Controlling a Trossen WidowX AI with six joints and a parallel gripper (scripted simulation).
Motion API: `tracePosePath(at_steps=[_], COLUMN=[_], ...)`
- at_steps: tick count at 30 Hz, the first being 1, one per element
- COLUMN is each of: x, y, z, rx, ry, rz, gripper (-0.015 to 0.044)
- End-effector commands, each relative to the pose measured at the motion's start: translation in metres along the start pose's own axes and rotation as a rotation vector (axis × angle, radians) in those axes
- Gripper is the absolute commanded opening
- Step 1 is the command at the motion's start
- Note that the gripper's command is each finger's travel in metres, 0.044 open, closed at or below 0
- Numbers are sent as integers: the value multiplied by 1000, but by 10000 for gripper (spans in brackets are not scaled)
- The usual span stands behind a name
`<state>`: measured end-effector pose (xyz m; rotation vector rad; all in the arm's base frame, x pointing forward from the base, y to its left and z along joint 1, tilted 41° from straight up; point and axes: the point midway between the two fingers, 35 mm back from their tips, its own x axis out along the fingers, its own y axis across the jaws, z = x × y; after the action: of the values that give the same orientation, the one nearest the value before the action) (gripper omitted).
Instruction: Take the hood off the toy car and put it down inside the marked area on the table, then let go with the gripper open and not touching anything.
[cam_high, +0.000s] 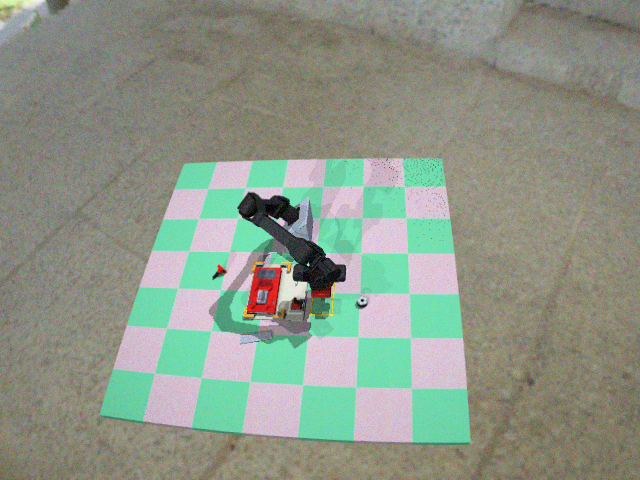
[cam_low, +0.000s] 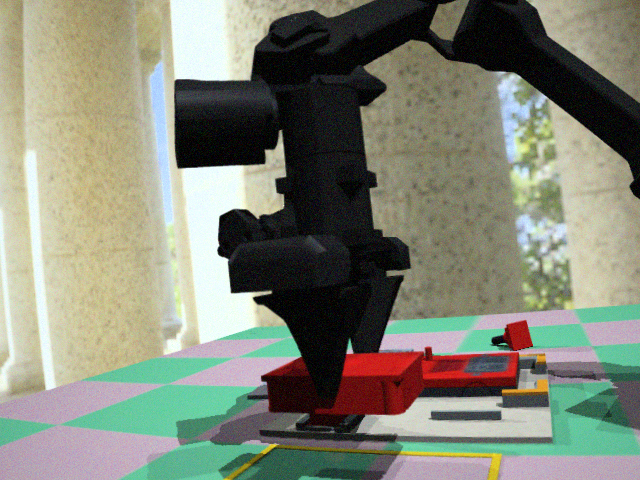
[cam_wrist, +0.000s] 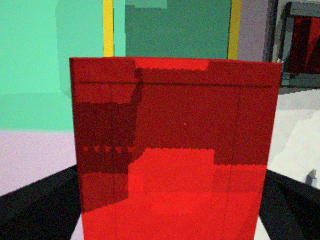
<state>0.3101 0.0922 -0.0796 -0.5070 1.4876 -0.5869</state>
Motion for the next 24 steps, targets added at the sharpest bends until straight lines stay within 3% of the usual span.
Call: tracePosePath(at_steps=[1,24], x=[4,25], y=[0,-1], z=[0,-1], rx=[-3,-3], ry=[-4,-4], rz=[-3,-5], gripper=[0,0])
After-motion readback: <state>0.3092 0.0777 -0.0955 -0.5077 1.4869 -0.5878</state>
